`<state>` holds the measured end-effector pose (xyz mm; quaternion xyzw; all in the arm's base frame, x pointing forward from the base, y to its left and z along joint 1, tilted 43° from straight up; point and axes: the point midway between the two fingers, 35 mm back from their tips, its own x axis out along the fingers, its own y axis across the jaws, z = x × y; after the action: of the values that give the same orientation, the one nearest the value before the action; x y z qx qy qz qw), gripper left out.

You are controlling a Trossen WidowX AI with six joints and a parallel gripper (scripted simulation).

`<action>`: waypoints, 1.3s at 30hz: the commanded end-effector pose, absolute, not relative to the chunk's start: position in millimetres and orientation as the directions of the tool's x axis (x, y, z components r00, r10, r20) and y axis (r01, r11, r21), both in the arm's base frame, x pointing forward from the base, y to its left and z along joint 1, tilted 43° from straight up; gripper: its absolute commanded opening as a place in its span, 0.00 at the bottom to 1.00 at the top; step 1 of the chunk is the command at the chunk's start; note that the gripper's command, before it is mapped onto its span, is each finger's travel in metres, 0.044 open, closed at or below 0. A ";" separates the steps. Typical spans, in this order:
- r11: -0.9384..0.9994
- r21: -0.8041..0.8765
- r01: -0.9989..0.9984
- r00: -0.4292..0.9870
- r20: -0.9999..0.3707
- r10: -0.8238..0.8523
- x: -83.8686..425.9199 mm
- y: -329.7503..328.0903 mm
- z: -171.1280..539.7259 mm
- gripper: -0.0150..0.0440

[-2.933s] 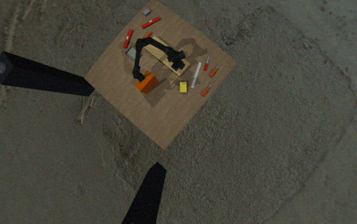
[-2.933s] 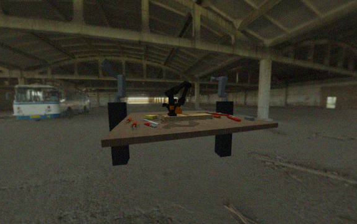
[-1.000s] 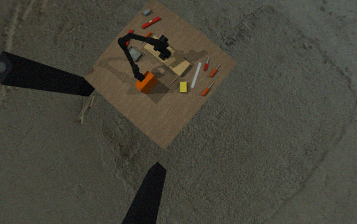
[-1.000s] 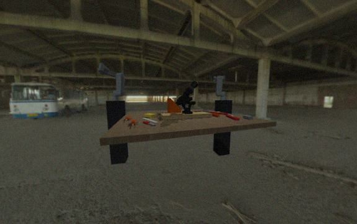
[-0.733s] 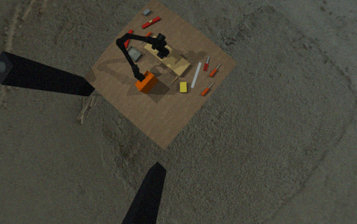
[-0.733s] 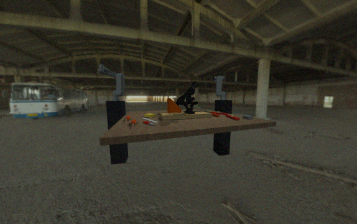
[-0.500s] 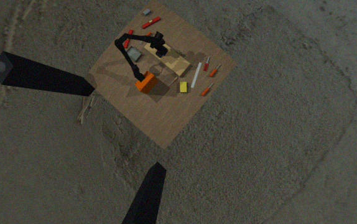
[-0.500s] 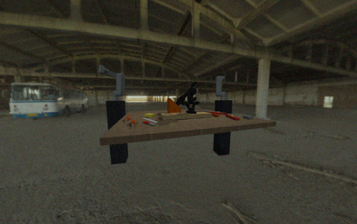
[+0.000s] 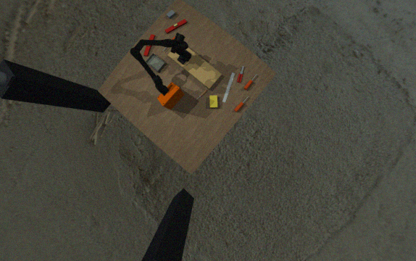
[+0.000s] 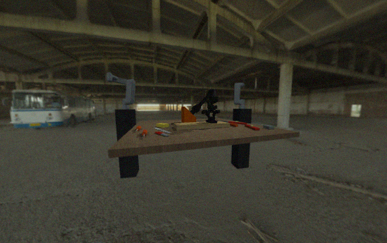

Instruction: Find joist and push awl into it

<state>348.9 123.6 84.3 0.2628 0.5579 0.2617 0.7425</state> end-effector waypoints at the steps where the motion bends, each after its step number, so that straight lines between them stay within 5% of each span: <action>1: 0.722 0.684 -0.107 0.239 -0.687 0.686 346.7 136.0 95.7 0.25; 39: 0.720 0.686 -0.108 0.239 -0.685 0.688 339.3 186.6 144.5 0.25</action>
<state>340.6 185.7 143.7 0.2619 0.5556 0.2659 0.7430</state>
